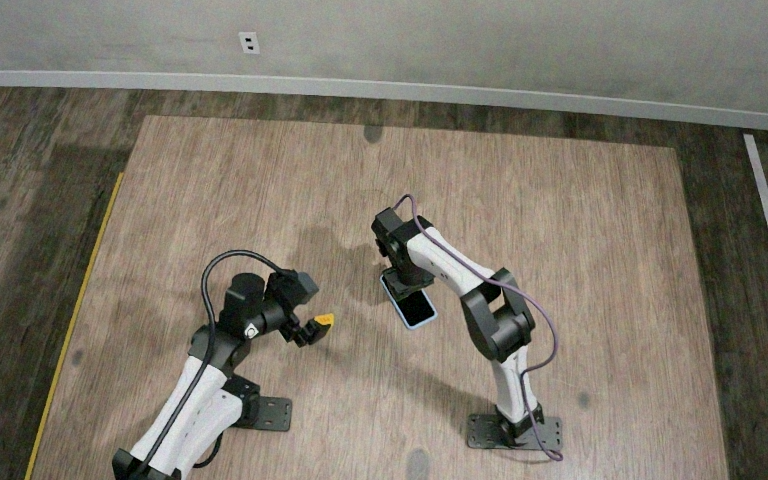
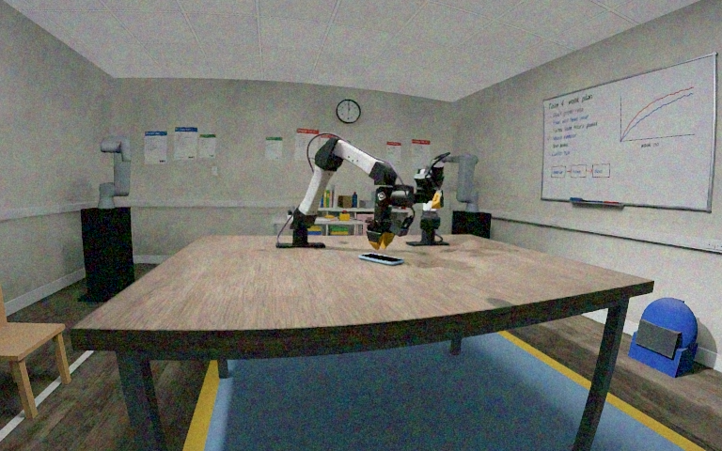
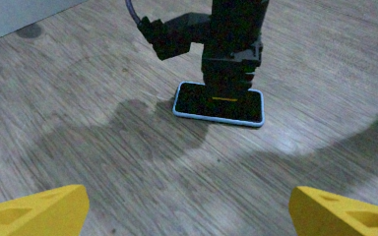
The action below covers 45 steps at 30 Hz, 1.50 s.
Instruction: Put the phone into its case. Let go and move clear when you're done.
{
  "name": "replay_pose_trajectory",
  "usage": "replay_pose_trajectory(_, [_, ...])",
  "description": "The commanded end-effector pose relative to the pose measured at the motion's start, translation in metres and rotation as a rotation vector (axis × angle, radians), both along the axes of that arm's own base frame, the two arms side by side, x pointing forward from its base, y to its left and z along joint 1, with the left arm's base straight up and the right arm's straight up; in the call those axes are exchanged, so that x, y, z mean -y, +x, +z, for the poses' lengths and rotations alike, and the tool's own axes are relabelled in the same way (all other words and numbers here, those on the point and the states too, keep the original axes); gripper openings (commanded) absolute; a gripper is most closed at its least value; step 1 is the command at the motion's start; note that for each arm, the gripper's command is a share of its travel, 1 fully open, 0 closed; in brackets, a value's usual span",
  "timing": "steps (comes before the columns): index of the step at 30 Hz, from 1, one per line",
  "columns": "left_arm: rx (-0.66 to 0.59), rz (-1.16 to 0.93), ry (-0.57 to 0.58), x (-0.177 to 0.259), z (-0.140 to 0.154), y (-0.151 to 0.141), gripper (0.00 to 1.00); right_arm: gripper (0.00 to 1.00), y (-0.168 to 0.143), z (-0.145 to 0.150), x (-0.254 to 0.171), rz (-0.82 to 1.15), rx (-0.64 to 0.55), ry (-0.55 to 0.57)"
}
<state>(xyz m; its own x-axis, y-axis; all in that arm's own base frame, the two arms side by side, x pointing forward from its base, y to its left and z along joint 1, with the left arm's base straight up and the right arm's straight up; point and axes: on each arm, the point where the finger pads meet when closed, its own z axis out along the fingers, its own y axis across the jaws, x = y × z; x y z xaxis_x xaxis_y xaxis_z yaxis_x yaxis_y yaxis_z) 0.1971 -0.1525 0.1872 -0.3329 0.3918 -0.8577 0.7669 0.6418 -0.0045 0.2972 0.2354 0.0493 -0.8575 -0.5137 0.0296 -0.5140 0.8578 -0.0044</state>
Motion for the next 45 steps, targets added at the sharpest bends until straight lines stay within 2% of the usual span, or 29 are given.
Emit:
replay_pose_trajectory(1, [0.017, 0.010, -0.007, 0.000, 0.005, 0.003, 1.00, 0.36, 0.006, -0.006, -0.011, 0.005, 0.022, 0.023])
replay_pose_trajectory(5, [0.017, 0.010, -0.007, 0.000, 0.005, 0.003, 1.00, 0.36, 0.005, 0.001, -0.010, 0.005, 0.040, 0.037])
replay_pose_trajectory(38, [0.017, 0.010, -0.007, 0.000, 0.005, 0.003, 1.00, 0.36, -0.001, -0.050, 0.000, 0.006, 0.010, 0.012])
replay_pose_trajectory(42, [0.017, 0.010, -0.007, 0.000, 0.005, 0.003, 1.00, 0.36, 0.001, -0.008, -0.003, 0.003, 0.047, 0.040])
replay_pose_trajectory(45, [0.017, 0.010, -0.007, 0.000, 0.005, 0.003, 1.00, 0.36, 0.002, 0.000, -0.003, 0.002, 0.047, 0.040])
